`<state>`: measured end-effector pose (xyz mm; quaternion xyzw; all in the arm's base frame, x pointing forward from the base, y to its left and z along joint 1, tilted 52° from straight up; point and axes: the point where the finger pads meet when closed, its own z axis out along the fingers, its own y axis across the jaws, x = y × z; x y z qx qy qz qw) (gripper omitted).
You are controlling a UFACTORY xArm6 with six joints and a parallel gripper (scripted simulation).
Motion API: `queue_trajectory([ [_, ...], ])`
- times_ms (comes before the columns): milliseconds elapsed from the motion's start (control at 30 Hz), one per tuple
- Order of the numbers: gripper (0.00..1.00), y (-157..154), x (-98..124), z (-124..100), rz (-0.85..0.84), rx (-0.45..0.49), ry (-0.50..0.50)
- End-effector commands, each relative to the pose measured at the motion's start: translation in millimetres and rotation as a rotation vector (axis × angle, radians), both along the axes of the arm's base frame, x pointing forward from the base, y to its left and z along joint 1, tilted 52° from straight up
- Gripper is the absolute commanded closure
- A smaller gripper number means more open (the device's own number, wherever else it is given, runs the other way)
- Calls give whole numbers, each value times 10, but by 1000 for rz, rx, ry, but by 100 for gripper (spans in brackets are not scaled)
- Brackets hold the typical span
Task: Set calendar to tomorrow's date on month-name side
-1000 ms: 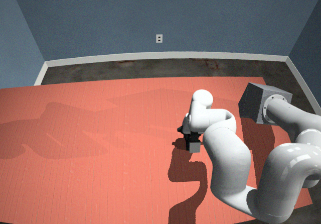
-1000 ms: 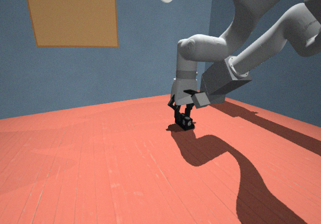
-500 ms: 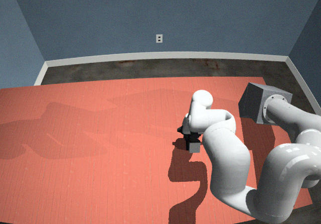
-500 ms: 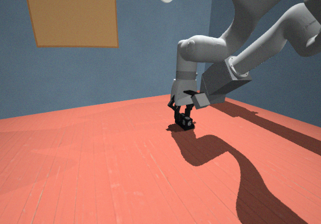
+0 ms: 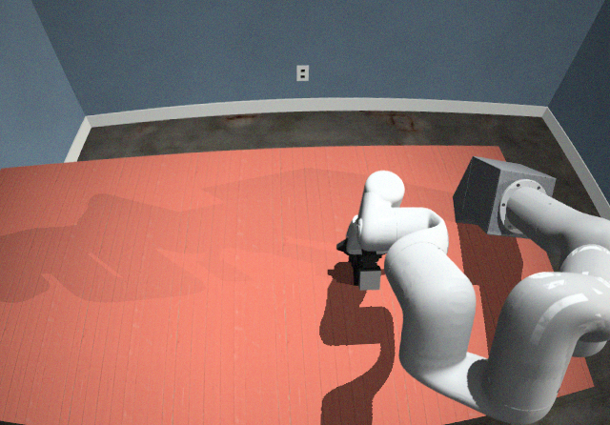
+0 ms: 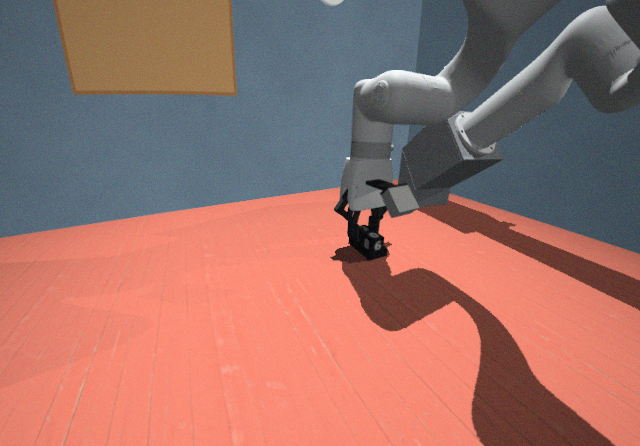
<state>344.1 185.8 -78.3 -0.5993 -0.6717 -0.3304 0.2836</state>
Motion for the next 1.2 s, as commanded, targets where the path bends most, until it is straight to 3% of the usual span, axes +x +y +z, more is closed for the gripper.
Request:
queue_trajectory([
  [0,51,-6,8,3,-1,0,-1],
  [200,51,-6,8,3,-1,0,-1],
  [233,71,-6,8,3,-1,0,-1],
  [1167,71,-6,8,3,-1,0,-1],
])
